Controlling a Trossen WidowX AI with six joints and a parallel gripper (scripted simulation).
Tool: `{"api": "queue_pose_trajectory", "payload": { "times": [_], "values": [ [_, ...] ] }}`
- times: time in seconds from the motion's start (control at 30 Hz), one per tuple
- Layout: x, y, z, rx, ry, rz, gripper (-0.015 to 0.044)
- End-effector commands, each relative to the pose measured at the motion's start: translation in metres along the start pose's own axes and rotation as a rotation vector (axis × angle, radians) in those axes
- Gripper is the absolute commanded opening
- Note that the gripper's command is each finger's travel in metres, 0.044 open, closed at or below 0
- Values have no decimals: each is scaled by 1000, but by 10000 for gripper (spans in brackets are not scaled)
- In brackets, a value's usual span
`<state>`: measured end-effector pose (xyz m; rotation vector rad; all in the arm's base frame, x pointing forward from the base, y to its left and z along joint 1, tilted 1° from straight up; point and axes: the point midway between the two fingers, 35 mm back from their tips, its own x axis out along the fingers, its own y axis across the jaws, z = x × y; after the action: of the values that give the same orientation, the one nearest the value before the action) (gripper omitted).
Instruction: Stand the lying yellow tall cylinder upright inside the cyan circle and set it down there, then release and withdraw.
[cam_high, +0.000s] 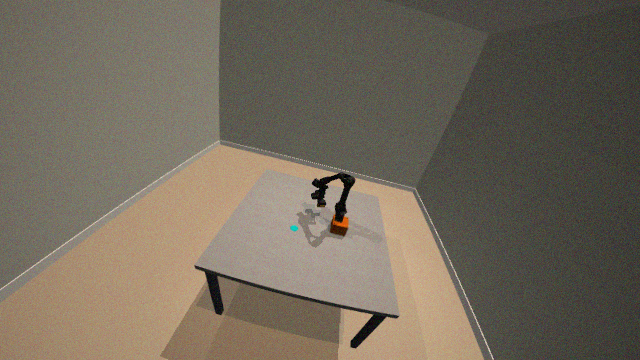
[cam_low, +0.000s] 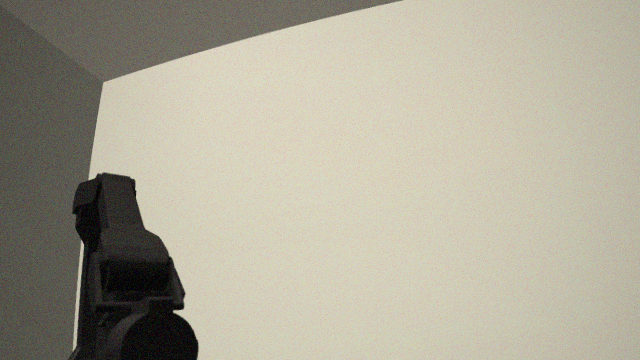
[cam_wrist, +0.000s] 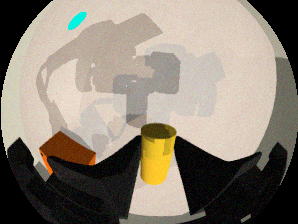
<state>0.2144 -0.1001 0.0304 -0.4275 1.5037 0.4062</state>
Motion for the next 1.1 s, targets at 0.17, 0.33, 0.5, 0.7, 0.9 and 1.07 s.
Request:
{"api": "queue_pose_trajectory", "payload": {
  "times": [0.17,0.33,0.5,0.7,0.9,1.07],
  "values": [
    [-34,0,-1,3,-5,-15,105],
    [-43,2,-2,3,-5,-15,105],
    [-44,2,4,-16,-5,-15,105],
    [-46,5,18,-61,-6,-14,105],
    [-48,8,33,-106,-7,-14,105],
    [-50,11,45,-144,-7,-13,105]
  ]
}}
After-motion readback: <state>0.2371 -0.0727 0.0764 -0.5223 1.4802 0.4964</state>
